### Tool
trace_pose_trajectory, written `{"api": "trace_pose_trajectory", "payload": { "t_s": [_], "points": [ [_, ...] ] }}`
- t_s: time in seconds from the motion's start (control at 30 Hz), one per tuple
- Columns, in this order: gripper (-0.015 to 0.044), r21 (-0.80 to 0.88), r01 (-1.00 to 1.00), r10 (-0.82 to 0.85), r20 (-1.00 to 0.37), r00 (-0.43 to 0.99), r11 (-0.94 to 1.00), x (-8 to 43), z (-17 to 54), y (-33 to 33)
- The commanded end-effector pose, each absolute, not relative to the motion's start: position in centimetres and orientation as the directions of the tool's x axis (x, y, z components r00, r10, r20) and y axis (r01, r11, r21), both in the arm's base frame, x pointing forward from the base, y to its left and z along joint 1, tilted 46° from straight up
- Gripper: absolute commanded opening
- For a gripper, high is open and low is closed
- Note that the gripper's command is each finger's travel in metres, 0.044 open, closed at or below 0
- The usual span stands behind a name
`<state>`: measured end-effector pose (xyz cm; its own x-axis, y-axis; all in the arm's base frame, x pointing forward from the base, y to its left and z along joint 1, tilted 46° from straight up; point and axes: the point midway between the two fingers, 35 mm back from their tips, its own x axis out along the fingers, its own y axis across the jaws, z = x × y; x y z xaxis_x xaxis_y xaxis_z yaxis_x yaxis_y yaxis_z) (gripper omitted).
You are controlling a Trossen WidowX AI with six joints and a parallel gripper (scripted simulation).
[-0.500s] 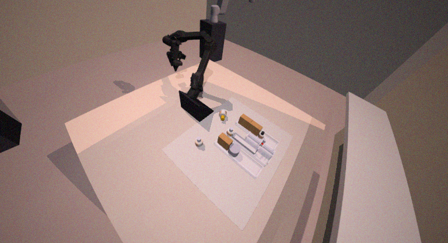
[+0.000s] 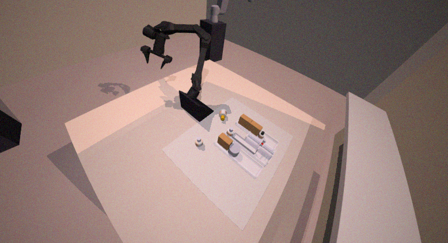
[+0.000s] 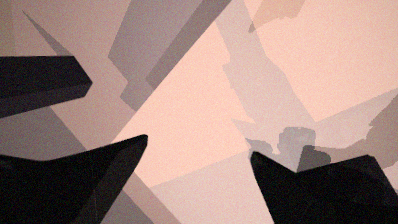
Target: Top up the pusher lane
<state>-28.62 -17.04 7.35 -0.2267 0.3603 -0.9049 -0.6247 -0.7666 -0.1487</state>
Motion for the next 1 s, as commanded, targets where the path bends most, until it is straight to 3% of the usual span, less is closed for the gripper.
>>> {"api": "trace_pose_trajectory", "payload": {
  "t_s": [0.0,0.23,0.53,0.73,0.97],
  "points": [
    [0.044,-0.253,-0.277,0.309,-0.934,-0.179,-0.927,-24.1,4.9,-22.2],
    [0.044,-0.284,0.337,0.267,-0.959,-0.098,-0.898,-15.2,1.9,-28.1],
    [0.044,-0.109,0.906,0.303,-0.953,0.022,-0.41,-1.8,-1.4,-30.4],
    [0.044,0.109,0.994,0.383,-0.919,0.092,0.022,7.3,-3.2,-28.1],
    [0.044,0.363,0.774,0.512,-0.857,0.058,0.519,16.3,-5.1,-22.8]
  ]
}}
